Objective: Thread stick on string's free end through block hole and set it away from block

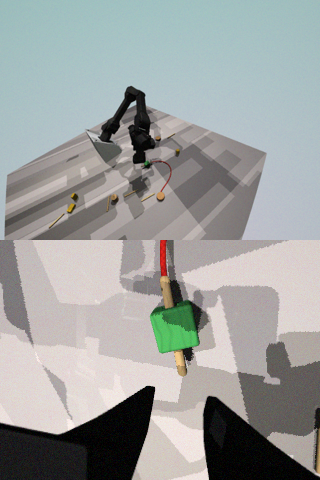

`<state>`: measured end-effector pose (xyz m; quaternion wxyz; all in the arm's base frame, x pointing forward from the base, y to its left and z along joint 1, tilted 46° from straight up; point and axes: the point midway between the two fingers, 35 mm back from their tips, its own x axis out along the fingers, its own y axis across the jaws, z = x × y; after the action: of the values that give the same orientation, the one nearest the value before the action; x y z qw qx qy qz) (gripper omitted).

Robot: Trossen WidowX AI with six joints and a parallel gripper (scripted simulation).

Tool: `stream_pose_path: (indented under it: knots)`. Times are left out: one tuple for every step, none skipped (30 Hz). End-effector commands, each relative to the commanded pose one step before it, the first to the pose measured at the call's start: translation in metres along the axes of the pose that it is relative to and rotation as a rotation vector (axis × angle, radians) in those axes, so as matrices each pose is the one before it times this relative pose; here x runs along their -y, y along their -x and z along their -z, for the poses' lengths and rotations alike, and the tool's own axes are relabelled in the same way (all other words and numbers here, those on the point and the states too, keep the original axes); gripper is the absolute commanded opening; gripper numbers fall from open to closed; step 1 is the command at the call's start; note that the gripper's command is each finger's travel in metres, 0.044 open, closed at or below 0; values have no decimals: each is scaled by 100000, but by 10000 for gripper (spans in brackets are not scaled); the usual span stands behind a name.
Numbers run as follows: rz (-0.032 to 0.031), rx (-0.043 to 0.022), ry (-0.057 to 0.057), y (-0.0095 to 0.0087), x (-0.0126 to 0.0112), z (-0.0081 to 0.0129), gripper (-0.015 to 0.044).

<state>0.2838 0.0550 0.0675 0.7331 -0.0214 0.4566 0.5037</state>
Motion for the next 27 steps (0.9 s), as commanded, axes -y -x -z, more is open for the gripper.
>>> stream_pose_path:
  knots:
    - [78,190,37308,-2,262,886,123]
    - [0,0,0,0,0,0,123]
    - [0,0,0,0,0,0,123]
    - [0,0,0,0,0,0,123]
    - [0,0,0,0,0,0,123]
    - [0,0,0,0,0,0,123]
    - [0,0,0,0,0,0,123]
    - [0,0,0,0,0,0,123]
    - [0,0,0,0,0,0,123]
    - [0,0,0,0,0,0,123]
    - [0,0,0,0,0,0,123]
    - [2,-6,0,-27,4,1,123]
    - [3,-12,0,-54,9,2,123]
    - [5,-18,0,-81,13,3,123]
    - [7,-23,0,-108,17,4,123]
    - [8,-27,0,-133,20,5,123]
    - [9,-30,1,-153,22,5,123]
    - [9,-30,1,-161,22,5,123]
    - [9,-29,1,-166,22,5,123]
    - [9,-27,1,-166,21,5,123]
    - [9,-25,1,-166,20,4,123]
    - [8,-23,1,-166,18,4,123]
    - [8,-22,1,-166,17,3,123]
    - [7,-20,1,-165,16,3,123]
    - [7,-18,1,-165,15,2,123]
    - [7,-16,1,-165,14,2,123]
    - [6,-14,1,-165,13,2,123]
